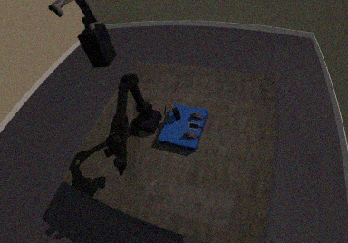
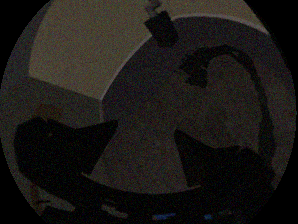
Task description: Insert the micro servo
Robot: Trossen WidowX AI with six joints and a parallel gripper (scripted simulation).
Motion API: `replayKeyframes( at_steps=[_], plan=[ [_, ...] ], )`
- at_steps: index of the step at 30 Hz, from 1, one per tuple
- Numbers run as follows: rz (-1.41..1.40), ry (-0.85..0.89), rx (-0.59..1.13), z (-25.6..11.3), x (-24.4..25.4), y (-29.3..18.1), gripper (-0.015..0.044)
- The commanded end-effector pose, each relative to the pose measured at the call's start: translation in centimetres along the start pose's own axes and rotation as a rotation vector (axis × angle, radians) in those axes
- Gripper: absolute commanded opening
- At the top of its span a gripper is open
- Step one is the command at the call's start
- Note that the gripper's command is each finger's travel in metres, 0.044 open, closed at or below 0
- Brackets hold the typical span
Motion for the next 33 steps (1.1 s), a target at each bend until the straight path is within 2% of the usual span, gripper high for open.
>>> replayKeyframes(
  at_steps=[1,33],
  plan=[
    [-0.104,0.001,0.031,-0.7,0.2,-1.7,0.044],
    [-1.061,0.015,0.368,-6.1,-3.5,-16.1,0.044]
  ],
)
Point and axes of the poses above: the point midway between the two fingers, 35 mm back from their tips, its own z axis out along the fingers, its own x axis across the jaws, y = z × x, the point moved 3 cm from there along -z, back along the fingers, and after that the axes turned 12 degrees about z, right-handed, at the moved point
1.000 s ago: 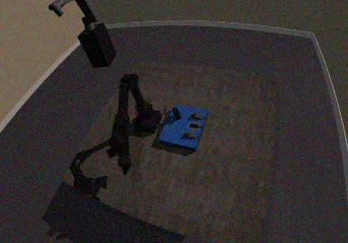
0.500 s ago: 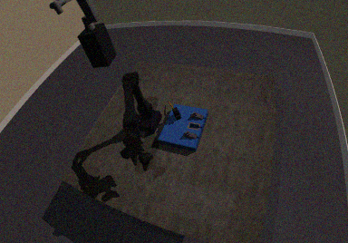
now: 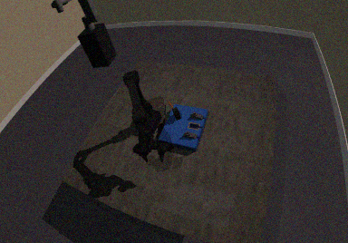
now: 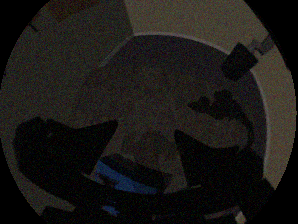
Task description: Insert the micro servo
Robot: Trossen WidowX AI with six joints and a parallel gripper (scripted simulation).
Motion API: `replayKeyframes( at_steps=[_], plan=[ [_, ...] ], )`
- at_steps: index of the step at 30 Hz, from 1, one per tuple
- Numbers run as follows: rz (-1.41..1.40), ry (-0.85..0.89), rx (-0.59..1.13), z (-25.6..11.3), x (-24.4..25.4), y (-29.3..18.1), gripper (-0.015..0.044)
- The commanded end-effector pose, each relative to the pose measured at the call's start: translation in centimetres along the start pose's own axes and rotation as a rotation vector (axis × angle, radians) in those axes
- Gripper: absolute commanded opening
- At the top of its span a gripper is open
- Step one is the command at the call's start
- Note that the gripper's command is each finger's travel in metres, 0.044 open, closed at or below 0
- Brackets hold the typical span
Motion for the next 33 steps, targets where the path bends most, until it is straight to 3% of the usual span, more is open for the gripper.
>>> replayKeyframes(
  at_steps=[1,33],
  plan=[
    [-0.113,0.014,0.019,-0.7,0.9,-1.2,0.044],
    [-1.129,0.175,0.237,-4.6,5.4,-13.1,0.044]
  ],
)
Point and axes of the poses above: the point midway between the two fingers, 35 mm back from their tips, its own z axis out along the fingers, its own x axis across the jaws, y = z × x, the point moved 3 cm from there along -z, back along the fingers, and after that the axes turned 12 degrees about z, right-handed, at the moved point
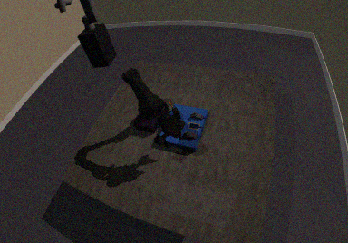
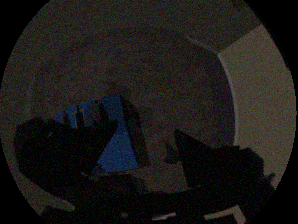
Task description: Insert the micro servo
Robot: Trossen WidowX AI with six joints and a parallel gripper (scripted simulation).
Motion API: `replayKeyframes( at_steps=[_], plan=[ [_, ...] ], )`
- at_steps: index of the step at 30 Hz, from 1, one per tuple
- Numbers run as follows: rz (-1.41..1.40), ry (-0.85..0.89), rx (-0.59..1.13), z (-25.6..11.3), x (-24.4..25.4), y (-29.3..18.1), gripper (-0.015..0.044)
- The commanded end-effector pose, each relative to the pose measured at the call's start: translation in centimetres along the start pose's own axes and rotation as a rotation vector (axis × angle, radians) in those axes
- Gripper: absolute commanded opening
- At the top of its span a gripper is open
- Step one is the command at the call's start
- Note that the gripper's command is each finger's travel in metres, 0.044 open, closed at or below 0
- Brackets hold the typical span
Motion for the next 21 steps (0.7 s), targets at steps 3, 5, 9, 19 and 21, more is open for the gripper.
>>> replayKeyframes(
  at_steps=[3,5,9,19,21],
  plan=[
    [-0.185,0.029,0.014,-0.7,2.0,-0.7,0.044],
    [-0.252,0.041,0.023,-0.8,2.7,-1.0,0.044],
    [-0.385,0.066,0.038,-1.1,4.1,-1.7,0.044],
    [-0.72,0.131,0.069,-2.0,7.3,-3.7,0.044],
    [-0.788,0.145,0.073,-2.2,7.9,-4.1,0.044]
  ],
)
Point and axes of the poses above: the point midway between the two fingers, 35 mm back from their tips, its own z axis out along the fingers, its own x axis across the jaws, y = z × x, the point moved 3 cm from there along -z, back along the fingers, and after that the axes turned 12 degrees about z, right-handed, at the moved point
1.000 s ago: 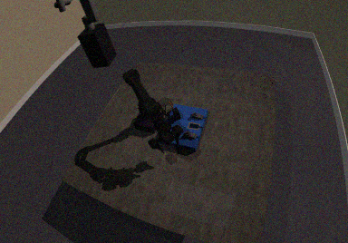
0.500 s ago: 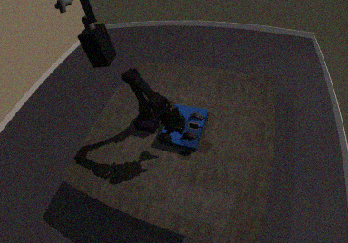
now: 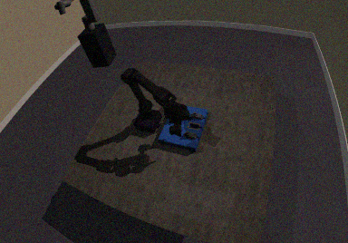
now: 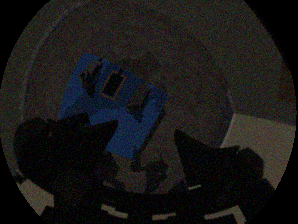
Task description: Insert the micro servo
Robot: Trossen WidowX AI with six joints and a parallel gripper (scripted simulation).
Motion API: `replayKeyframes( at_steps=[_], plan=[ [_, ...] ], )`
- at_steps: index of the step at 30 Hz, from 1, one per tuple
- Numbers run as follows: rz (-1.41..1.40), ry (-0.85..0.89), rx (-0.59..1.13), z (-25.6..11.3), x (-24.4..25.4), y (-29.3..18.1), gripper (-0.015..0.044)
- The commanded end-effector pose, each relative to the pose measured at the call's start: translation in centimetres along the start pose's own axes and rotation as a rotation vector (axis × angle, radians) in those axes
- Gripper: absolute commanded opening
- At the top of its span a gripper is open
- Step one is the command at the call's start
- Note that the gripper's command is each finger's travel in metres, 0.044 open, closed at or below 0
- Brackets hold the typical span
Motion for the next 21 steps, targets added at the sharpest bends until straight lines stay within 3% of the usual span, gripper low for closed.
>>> replayKeyframes(
  at_steps=[1,21],
  plan=[
    [-0.122,0.016,-0.001,-0.5,1.3,0.1,0.044],
    [-0.787,0.137,0.024,-1.7,8.2,-0.6,0.044]
  ],
)
Point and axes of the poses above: the point midway between the two fingers, 35 mm back from their tips, its own z axis out along the fingers, its own x axis across the jaws, y = z × x, the point moved 3 cm from there along -z, back along the fingers, and after that the axes turned 12 degrees about z, right-handed, at the moved point
